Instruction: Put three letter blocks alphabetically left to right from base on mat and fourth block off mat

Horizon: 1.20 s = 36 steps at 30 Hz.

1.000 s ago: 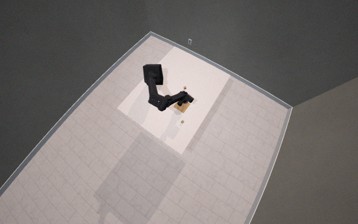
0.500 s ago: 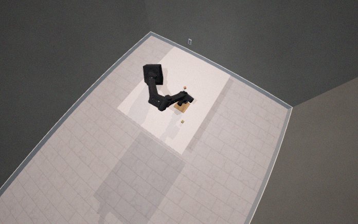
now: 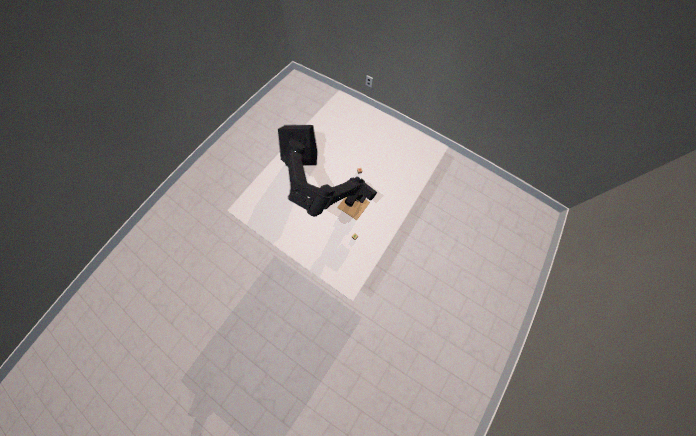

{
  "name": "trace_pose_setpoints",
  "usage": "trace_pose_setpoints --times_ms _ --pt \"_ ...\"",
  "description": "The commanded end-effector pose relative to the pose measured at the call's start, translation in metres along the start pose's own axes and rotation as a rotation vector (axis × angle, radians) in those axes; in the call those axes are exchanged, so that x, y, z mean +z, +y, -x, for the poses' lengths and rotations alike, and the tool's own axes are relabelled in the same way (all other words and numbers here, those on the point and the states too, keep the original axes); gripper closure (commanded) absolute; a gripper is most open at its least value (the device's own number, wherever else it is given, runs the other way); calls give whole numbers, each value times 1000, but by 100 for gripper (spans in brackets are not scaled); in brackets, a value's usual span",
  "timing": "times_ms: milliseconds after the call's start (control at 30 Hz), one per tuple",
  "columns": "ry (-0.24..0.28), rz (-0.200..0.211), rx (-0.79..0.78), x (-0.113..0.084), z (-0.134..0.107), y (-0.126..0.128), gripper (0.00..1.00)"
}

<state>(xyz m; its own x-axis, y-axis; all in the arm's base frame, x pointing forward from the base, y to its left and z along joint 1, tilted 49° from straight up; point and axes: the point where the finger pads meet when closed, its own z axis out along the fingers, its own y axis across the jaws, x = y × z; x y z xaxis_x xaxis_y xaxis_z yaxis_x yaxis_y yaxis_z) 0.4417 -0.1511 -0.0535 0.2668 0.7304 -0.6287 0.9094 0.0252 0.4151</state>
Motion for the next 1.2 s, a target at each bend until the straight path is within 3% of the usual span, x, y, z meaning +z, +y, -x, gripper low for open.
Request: trace_pose_setpoints --times_ms 0,467,633,900,1167 --pt "-3 -7 -5 6 1 -1 43" --pt "0 -10 -11 3 -2 -3 43" --pt "7 20 0 -13 -4 7 43" --pt "-3 7 14 -13 4 4 43" --pt "5 17 -3 -30 -4 5 43"
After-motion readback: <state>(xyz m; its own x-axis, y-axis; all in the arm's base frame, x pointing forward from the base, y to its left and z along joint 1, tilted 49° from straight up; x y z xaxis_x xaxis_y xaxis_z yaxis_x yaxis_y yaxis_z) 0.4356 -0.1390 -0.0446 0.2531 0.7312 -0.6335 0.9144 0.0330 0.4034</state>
